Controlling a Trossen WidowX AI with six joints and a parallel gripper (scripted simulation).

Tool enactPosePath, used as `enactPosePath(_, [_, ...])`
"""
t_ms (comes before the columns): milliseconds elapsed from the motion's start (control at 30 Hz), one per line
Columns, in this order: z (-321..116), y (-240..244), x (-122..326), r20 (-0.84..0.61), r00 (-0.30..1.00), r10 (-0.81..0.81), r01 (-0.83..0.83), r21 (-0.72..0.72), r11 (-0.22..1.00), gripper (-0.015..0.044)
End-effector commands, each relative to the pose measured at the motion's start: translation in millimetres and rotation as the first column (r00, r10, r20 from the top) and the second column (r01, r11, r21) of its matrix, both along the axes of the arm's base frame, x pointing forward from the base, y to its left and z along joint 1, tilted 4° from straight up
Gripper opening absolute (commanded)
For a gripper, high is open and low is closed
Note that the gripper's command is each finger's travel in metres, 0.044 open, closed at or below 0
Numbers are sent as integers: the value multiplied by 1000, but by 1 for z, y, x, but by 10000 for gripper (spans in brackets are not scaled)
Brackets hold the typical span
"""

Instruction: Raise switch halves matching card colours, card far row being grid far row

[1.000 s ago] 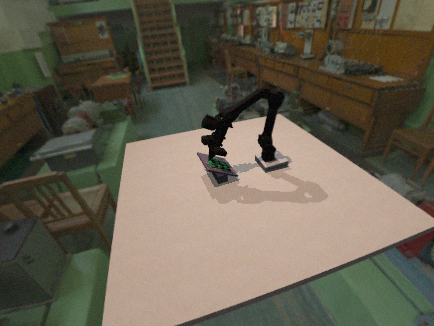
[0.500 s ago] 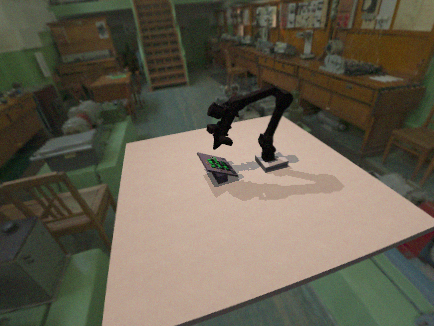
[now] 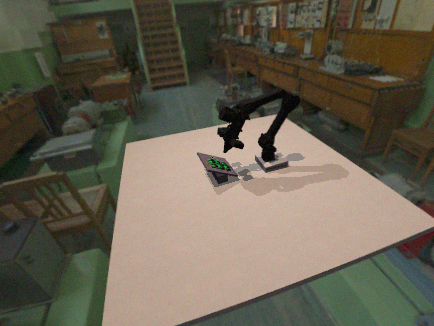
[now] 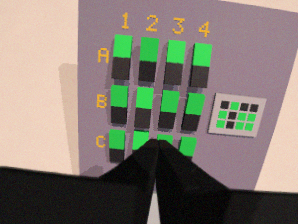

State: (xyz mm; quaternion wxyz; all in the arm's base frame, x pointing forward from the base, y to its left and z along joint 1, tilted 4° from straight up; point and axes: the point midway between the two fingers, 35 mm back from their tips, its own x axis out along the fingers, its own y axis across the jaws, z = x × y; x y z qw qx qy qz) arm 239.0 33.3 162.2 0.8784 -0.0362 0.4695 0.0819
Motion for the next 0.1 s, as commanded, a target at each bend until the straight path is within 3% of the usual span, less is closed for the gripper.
enactPosePath(0, [-1,0,-2,1,1000,-6,6,0,1000,0])
enactPosePath(67, [-1,0,-2,1,1000,-6,6,0,1000,0])
